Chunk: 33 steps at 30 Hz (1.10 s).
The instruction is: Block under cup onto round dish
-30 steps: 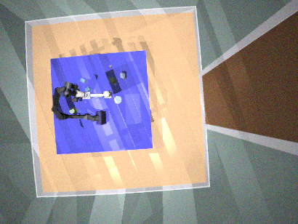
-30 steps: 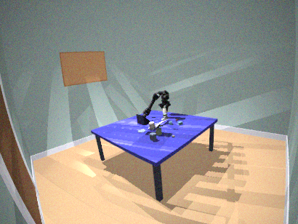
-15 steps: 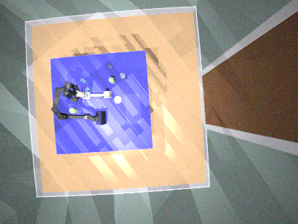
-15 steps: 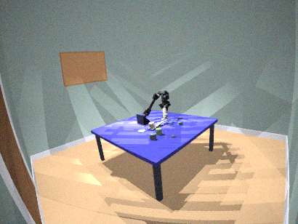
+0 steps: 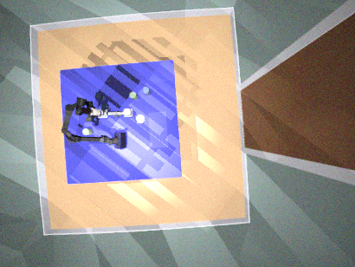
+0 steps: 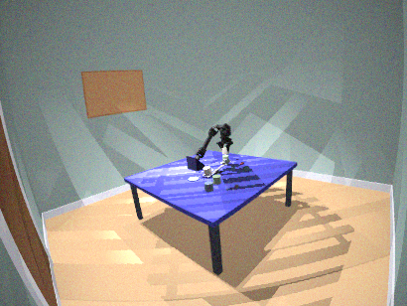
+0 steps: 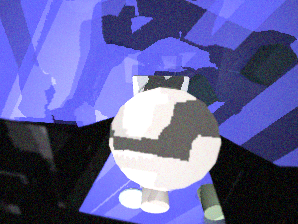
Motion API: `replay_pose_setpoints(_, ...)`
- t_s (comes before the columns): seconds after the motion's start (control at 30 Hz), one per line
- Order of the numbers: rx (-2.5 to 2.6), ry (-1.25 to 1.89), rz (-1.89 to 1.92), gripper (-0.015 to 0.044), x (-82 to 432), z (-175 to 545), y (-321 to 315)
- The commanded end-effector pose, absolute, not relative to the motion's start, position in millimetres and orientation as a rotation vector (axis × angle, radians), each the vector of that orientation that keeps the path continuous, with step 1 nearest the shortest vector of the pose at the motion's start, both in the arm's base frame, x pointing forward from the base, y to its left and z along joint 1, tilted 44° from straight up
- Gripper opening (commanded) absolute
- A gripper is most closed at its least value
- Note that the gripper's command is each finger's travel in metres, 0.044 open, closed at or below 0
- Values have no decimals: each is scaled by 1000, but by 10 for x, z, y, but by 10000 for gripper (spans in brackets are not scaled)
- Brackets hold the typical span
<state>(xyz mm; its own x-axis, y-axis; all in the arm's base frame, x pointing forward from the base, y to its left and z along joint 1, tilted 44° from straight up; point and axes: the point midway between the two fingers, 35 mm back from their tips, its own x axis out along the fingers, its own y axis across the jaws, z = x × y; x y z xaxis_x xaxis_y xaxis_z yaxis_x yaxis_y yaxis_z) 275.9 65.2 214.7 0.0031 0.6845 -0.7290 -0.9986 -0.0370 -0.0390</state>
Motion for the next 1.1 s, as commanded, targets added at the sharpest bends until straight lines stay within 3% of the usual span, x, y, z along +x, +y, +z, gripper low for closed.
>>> replay_pose_setpoints(0.0,-682,599,1492,0,2759,2146,658)
replay_pose_setpoints(1.07,-739,537,1609,0,1825,2093,1799)
